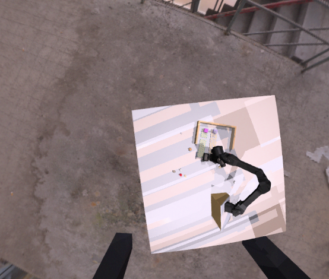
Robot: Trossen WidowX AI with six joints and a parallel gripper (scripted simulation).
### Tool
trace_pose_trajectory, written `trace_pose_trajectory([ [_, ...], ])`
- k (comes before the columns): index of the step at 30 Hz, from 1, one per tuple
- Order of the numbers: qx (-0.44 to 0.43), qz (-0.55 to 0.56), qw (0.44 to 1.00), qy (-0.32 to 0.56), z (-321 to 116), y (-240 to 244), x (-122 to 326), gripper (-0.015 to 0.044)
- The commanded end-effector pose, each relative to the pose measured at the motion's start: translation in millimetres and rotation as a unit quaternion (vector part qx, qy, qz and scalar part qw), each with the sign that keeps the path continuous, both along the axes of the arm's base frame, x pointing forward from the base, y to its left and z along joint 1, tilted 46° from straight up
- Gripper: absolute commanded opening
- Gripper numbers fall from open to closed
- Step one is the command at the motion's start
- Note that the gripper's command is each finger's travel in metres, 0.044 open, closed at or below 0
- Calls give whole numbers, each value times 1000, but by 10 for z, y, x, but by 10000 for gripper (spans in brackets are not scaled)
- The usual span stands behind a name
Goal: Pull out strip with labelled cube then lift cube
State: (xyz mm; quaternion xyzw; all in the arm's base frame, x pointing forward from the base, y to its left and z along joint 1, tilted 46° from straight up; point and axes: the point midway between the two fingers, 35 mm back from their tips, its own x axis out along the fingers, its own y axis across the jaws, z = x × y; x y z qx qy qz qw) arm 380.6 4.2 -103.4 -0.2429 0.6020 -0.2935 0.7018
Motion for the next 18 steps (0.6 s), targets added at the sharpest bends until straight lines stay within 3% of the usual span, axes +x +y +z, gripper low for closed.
trace_pose_trajectory([
  [1, -1, -1, 1000, -1, -12, -26, 8, 0],
  [18, -1, -1, 1000, 0, -62, -17, -202, 0],
])
